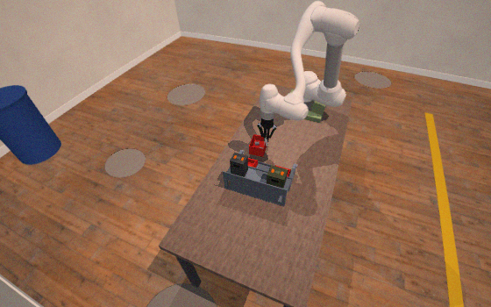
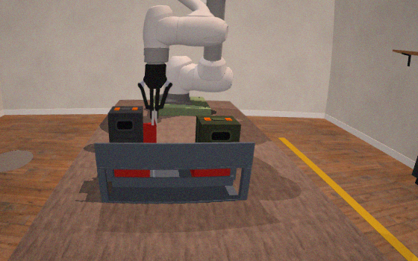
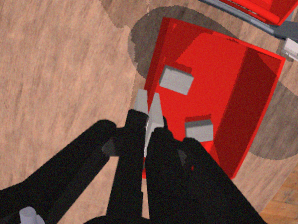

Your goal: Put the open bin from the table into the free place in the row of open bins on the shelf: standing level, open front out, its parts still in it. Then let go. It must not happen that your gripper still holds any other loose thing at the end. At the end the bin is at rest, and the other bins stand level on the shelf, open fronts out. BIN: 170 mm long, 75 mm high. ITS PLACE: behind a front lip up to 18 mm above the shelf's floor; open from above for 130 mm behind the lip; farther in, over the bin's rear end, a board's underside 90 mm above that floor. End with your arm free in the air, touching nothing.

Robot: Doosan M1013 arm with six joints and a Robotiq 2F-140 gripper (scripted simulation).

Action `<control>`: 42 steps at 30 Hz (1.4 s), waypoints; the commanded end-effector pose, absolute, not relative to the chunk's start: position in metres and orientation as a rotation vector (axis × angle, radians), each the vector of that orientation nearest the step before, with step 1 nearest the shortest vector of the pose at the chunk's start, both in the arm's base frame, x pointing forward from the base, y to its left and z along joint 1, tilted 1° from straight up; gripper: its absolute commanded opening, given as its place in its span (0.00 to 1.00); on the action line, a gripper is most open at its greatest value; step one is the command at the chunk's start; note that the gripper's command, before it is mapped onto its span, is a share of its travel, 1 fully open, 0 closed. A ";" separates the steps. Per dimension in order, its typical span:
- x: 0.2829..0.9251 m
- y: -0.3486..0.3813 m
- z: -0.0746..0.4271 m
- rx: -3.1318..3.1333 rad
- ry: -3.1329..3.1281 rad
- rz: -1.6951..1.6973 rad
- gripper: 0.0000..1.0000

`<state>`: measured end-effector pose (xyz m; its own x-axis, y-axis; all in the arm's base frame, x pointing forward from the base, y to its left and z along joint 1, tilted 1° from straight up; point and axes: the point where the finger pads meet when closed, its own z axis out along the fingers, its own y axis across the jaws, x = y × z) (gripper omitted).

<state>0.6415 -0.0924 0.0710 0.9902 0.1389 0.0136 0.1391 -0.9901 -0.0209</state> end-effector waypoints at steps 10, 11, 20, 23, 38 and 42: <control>0.638 -0.078 0.071 -3.113 -0.197 -0.019 0.00; 0.638 -0.076 0.071 -3.113 -0.194 -0.019 0.00; 0.632 -0.053 0.070 -3.115 -0.161 -0.019 0.00; 0.630 -0.042 0.070 -3.116 -0.146 -0.018 0.00; 0.622 -0.007 0.069 -3.118 -0.095 -0.018 0.00; 0.621 -0.002 0.069 -3.118 -0.089 -0.018 0.00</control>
